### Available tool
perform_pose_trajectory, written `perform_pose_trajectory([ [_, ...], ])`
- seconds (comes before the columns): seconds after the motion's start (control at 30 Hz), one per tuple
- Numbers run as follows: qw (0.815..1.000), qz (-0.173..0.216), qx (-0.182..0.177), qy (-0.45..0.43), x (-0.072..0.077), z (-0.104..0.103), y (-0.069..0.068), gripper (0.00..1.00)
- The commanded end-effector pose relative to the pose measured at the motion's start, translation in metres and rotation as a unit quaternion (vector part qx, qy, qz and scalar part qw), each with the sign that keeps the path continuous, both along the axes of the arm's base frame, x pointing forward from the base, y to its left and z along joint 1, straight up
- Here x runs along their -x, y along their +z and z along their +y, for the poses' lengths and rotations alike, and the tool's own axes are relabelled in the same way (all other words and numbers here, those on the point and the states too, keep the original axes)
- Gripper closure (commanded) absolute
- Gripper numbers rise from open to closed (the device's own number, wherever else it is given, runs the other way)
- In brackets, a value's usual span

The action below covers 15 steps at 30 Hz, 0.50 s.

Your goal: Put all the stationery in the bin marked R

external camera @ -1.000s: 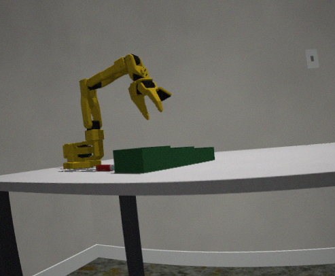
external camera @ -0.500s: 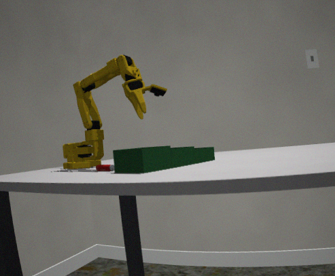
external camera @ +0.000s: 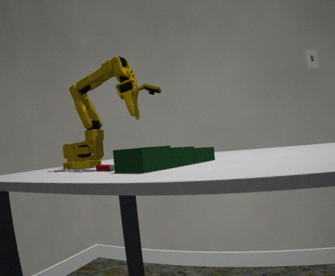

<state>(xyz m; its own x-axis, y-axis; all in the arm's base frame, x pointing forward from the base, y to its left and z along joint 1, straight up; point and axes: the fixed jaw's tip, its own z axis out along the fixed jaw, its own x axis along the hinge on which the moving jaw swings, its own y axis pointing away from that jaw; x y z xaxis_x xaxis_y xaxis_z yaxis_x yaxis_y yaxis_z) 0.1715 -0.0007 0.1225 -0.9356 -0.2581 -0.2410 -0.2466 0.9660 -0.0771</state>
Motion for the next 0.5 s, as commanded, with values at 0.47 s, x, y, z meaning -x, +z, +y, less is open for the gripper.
perform_pose_trajectory([
  [0.47, 0.994, -0.023, -0.029, -0.107, 0.0071, -0.0008, 0.0054, 0.68],
])
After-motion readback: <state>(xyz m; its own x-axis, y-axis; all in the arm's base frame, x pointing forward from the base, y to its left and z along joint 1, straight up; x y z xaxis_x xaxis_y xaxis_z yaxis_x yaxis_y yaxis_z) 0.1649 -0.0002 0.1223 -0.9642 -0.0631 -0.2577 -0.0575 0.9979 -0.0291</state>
